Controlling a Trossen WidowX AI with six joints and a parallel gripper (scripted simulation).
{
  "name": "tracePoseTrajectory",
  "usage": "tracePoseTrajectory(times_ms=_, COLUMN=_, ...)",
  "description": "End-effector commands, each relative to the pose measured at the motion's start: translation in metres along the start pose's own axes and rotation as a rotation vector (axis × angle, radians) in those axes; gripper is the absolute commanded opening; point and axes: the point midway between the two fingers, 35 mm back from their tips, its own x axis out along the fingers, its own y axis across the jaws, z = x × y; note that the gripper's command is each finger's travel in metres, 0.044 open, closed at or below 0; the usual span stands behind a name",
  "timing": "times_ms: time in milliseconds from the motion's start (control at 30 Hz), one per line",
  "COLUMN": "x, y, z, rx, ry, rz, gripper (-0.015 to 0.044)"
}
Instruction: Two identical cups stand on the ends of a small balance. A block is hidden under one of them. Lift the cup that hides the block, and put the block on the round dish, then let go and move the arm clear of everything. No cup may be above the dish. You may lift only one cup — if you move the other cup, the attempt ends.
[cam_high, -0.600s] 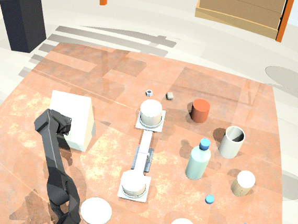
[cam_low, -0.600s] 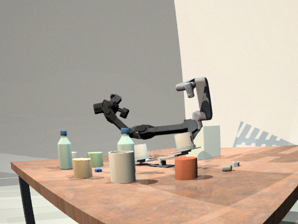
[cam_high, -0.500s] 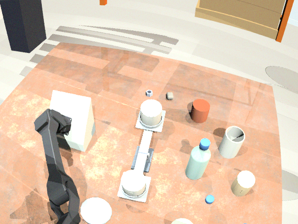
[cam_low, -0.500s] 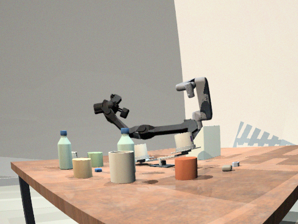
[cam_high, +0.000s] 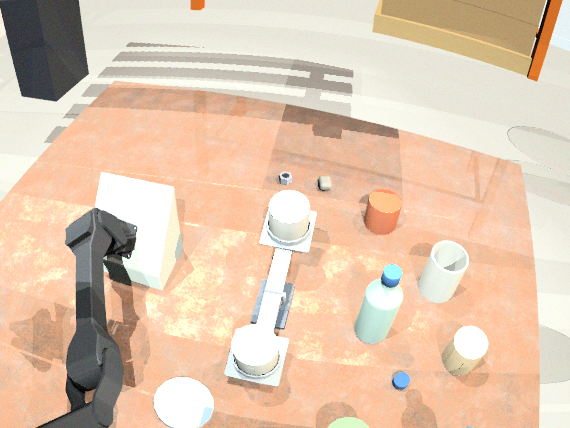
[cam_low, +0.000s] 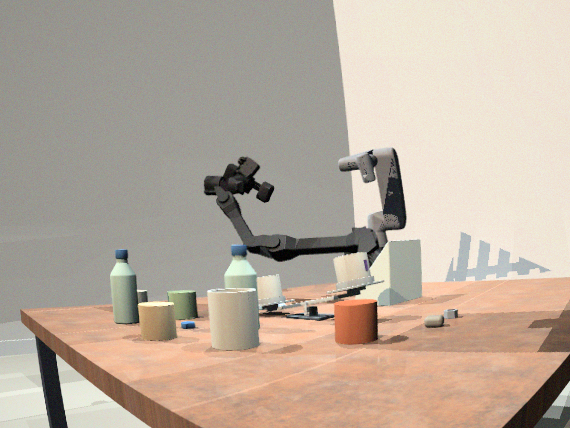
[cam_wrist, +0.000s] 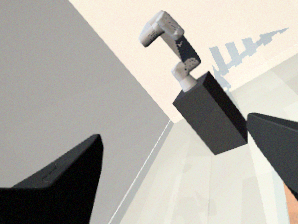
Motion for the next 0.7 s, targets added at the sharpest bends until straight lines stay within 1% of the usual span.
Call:
tracePoseTrajectory(times_ms=0, x=0.017, y=-0.014, z=0.039, rx=0.024, ry=-0.122, rz=-0.034, gripper=0.044)
tracePoseTrajectory(times_ms=167, x=0.031, y=-0.034, z=0.087, rx=0.051, ry=-0.274, rz=-0.083, gripper=0.044)
tracePoseTrajectory(times_ms=333, x=0.037, y=-0.057, z=0.135, rx=0.073, ry=-0.426, rz=-0.141, gripper=0.044)
tracePoseTrajectory(times_ms=667, x=0.027, y=-0.109, z=0.225, rx=0.11, ry=-0.727, rz=-0.283, gripper=0.044)
